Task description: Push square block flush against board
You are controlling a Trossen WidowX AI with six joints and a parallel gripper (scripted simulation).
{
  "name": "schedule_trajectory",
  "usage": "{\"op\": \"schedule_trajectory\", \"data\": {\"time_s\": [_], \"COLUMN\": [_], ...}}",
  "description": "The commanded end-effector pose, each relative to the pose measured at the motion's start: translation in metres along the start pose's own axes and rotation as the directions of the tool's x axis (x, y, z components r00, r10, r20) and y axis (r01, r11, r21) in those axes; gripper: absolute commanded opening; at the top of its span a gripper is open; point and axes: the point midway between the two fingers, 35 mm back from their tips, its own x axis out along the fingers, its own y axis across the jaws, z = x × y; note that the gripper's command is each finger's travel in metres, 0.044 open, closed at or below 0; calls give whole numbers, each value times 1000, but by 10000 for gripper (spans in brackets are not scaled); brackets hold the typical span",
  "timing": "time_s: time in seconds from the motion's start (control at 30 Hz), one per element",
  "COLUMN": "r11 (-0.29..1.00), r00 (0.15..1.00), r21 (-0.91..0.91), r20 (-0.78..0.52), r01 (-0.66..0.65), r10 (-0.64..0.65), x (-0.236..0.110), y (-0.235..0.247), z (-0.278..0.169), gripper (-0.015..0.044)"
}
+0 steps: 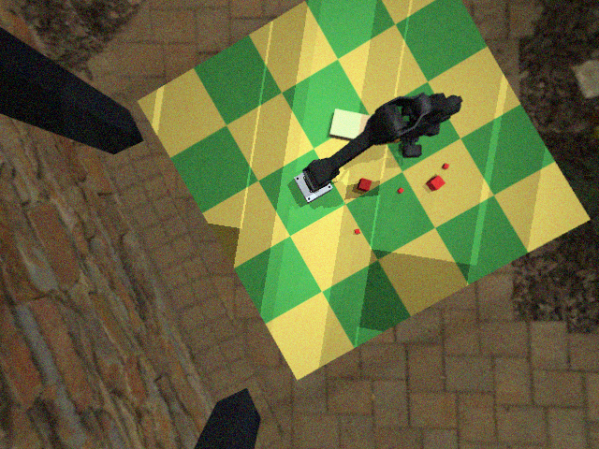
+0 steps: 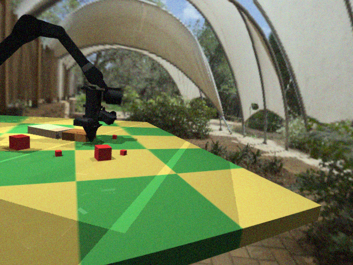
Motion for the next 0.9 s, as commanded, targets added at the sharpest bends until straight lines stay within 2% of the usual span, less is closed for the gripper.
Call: {"op": "schedule_trajectory", "data": {"time_s": [0.0,0.87], "r11": [1000,1000], "r00": [1000,1000], "r21": [2,2], "r20": [7,3], "r01": [-7,-7], "r10": [7,7], "x": [-3,-2], "y": [2,7], "z": [-6,-46], "gripper": [0,0]}}
